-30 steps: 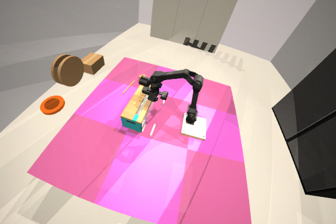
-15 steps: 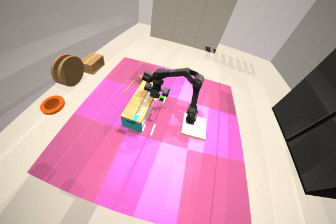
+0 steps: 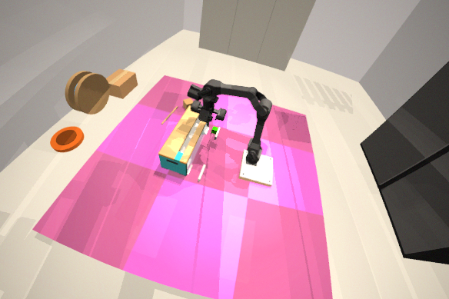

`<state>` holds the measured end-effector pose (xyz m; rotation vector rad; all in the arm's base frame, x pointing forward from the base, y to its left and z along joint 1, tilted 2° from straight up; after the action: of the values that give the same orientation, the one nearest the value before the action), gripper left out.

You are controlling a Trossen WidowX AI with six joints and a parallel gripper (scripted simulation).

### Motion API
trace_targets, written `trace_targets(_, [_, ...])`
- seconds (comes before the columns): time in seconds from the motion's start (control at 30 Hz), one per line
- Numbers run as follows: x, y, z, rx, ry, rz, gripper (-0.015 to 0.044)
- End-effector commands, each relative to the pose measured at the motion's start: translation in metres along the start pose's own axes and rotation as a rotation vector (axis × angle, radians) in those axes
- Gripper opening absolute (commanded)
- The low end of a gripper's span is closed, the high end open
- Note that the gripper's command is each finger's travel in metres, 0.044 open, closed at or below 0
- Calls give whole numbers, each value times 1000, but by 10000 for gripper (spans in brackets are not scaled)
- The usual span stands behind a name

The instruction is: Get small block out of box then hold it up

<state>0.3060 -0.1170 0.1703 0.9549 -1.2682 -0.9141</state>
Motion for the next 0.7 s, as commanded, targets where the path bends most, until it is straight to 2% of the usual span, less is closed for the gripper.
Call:
trace_targets(0.0, [5, 4, -6, 40, -65, 1, 348])
trace_targets(0.1, [13, 7, -8, 81, -325, -26, 285])
trace_targets(0.27, [18, 4, -1, 85, -768, -89, 285])
trace_targets(0.67, [31, -2, 20, -22, -2074, -300, 285])
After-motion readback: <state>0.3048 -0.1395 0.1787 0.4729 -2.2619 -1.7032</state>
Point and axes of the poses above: the point midway between the two fingers, 35 mm back from their tips, its own y axis back along the fingers, its own z axis across the jaws, x = y × z, the point moved 2 cm from there along y, back along the fingers, and after that the axes turned 10 degrees about y, right-handed, at the moved point
